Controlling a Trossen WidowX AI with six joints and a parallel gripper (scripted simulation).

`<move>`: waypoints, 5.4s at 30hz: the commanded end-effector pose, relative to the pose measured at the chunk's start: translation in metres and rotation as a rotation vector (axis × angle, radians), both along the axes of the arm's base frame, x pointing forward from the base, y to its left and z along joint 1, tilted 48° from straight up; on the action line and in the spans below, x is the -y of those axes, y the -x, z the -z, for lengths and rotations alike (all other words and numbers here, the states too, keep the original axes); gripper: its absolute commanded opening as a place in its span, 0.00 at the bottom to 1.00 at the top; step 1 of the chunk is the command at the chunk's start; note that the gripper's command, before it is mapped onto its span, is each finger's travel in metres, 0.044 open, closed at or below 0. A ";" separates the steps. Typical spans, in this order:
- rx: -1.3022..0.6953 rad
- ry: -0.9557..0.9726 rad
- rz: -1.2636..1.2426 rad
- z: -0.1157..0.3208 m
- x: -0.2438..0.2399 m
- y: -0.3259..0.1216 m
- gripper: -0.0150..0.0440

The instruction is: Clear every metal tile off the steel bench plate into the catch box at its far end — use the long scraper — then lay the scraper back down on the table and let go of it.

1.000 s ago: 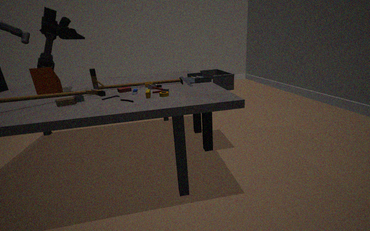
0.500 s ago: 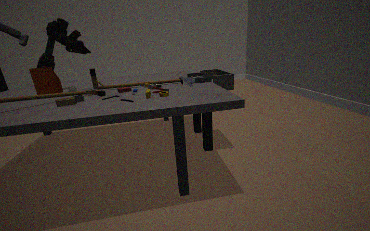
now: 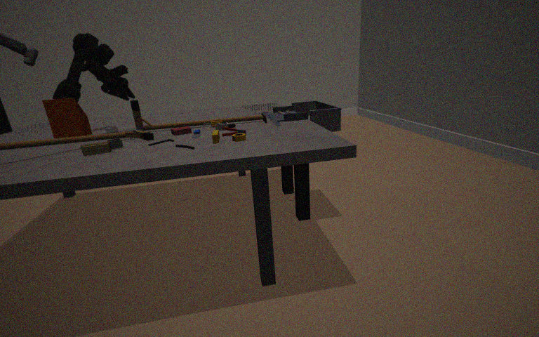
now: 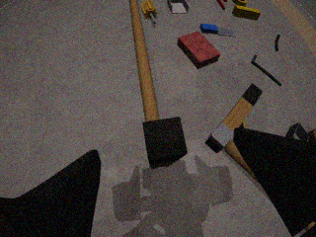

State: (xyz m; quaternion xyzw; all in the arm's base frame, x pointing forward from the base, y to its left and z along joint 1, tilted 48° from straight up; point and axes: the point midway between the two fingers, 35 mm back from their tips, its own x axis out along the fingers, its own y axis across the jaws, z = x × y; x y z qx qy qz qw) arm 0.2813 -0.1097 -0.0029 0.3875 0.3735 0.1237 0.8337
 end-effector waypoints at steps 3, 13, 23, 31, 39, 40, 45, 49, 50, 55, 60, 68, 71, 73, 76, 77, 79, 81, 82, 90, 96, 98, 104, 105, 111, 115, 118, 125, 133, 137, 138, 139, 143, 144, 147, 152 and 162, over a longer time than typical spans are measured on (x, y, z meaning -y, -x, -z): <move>-0.032 -0.001 -0.031 0.009 -0.010 0.004 1.00; -0.027 0.002 -0.032 -0.009 0.010 0.013 1.00; -0.017 0.001 -0.031 -0.026 0.025 0.022 1.00; -0.018 0.001 -0.031 -0.010 0.009 0.020 1.00; -0.016 0.000 -0.031 0.001 -0.005 0.020 1.00; -0.017 0.000 -0.031 0.001 -0.005 0.019 1.00; -0.019 0.002 -0.032 0.005 -0.007 0.015 1.00; -0.022 0.003 -0.033 0.009 -0.010 0.010 1.00; -0.022 0.004 -0.033 0.010 -0.010 0.009 1.00; -0.024 0.006 -0.034 0.015 -0.014 0.003 1.00; -0.025 0.007 -0.034 0.020 -0.017 -0.002 1.00; -0.025 0.007 -0.034 0.027 -0.024 -0.011 1.00; -0.024 0.006 -0.034 0.030 -0.027 -0.014 1.00; -0.023 0.006 -0.033 0.031 -0.029 -0.017 1.00; -0.022 0.005 -0.033 0.034 -0.032 -0.020 1.00; -0.022 0.005 -0.033 0.034 -0.033 -0.021 1.00; -0.021 0.004 -0.033 0.036 -0.035 -0.023 1.00; -0.019 0.003 -0.032 0.037 -0.037 -0.025 1.00; -0.019 0.002 -0.032 0.038 -0.038 -0.026 1.00; -0.013 -0.003 -0.031 0.043 -0.046 -0.033 1.00; -0.002 0.003 -0.032 0.039 -0.043 -0.034 0.78; -0.002 0.003 -0.032 0.039 -0.043 -0.034 0.69; -0.002 0.003 -0.032 0.039 -0.043 -0.034 0.45; -0.002 0.003 -0.032 0.039 -0.043 -0.034 0.44; -0.002 0.003 -0.032 0.039 -0.043 -0.034 0.31; -0.003 0.002 -0.031 0.038 -0.042 -0.034 0.25; -0.004 0.001 -0.031 0.038 -0.042 -0.034 0.25; -0.006 0.003 -0.032 0.031 -0.047 -0.035 0.25; -0.008 0.004 -0.033 0.023 -0.054 -0.036 0.25; -0.008 0.004 -0.034 0.019 -0.057 -0.036 0.25; -0.009 0.005 -0.034 0.018 -0.058 -0.036 0.25; -0.009 0.005 -0.034 0.017 -0.059 -0.036 0.25; -0.009 0.005 -0.035 0.013 -0.062 -0.037 0.25; -0.009 0.005 -0.035 0.012 -0.063 -0.037 0.25; -0.010 0.005 -0.035 0.008 -0.066 -0.037 0.25; -0.010 0.005 -0.036 0.003 -0.070 -0.037 0.25; -0.010 0.005 -0.036 -0.006 -0.079 -0.036 0.25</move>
